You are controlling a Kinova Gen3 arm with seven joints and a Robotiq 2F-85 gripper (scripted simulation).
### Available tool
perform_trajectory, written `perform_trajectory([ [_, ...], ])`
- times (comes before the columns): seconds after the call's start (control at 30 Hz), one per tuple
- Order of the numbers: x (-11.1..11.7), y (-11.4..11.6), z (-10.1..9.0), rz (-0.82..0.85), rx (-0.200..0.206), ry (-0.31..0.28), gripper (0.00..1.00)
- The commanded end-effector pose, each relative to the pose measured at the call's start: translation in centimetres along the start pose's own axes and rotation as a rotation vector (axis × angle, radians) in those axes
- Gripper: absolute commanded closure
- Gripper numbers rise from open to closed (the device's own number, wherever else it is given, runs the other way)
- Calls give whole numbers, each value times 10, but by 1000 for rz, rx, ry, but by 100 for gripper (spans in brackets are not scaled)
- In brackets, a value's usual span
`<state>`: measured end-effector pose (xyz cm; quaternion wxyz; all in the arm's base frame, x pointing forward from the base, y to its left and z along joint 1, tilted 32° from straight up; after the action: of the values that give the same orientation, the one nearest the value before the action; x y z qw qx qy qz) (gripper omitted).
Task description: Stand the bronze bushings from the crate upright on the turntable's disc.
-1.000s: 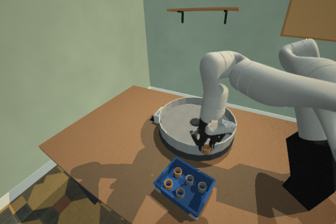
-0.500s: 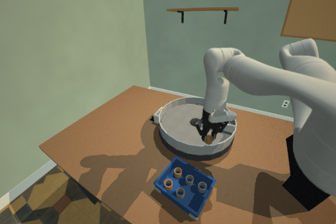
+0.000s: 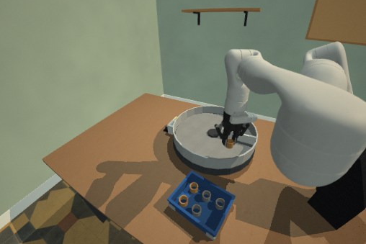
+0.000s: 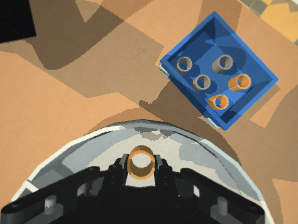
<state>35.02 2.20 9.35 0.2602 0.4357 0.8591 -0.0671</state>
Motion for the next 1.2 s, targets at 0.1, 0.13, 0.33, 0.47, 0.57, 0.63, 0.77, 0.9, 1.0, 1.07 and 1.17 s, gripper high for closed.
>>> perform_trajectory([
  [0.1, -21, -11, -1, 10, -8, -4, 100],
  [0.13, -24, -12, -1, 10, -8, -4, 100],
  [0.33, -34, -20, -1, 10, -7, -4, 100],
  [0.47, -40, -24, -1, 10, -7, -4, 100],
  [0.57, -45, -27, -1, 10, -7, -4, 100],
  [0.63, -48, -29, -1, 10, -7, -4, 100],
  [0.77, -53, -33, -1, 10, -7, -4, 100],
  [0.9, -56, -34, -1, 7, -8, -4, 100],
  [1.0, -57, -34, -2, 4, -10, -4, 100],
  [1.07, -58, -36, -2, 5, -10, -4, 100],
  [1.17, -60, -37, -2, 4, -10, -4, 100],
])
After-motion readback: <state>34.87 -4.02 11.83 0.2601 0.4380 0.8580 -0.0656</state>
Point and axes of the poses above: the point where the finger pads meet when closed, its own z axis out along the fingers, its own y axis across the jaws, x = y × z, the point moved 3 cm from there along -z, back along the fingers, and after that the axes turned 2 degrees about -z, right-handed, at the moved point
